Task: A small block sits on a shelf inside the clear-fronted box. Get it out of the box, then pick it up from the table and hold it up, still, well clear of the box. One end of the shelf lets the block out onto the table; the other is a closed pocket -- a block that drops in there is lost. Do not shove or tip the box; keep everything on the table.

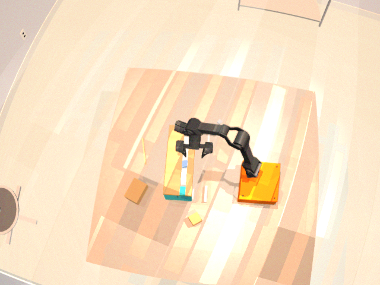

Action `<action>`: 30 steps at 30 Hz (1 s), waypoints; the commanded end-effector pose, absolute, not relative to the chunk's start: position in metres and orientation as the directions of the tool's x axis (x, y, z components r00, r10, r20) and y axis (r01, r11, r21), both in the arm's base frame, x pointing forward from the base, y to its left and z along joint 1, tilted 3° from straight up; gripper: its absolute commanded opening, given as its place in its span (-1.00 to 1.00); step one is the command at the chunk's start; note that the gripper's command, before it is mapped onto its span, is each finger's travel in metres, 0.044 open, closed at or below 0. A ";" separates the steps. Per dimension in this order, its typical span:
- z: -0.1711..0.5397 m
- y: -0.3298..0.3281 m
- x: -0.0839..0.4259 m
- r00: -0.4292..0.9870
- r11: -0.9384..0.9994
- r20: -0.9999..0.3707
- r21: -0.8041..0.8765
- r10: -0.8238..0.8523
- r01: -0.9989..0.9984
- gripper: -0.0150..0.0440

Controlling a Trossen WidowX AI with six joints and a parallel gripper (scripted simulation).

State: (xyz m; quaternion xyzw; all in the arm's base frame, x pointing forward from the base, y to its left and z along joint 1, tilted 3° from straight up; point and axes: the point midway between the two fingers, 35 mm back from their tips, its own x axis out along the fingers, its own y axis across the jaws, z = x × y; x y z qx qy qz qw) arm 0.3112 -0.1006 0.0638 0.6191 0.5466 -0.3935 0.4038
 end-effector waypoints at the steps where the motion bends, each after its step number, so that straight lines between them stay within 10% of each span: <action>1: 0.056 -0.099 0.308 0.085 -0.080 -0.929 0.060 0.361 0.995 0.86; 30: 0.059 -0.040 0.315 0.092 -0.077 -0.927 0.068 0.365 0.995 0.86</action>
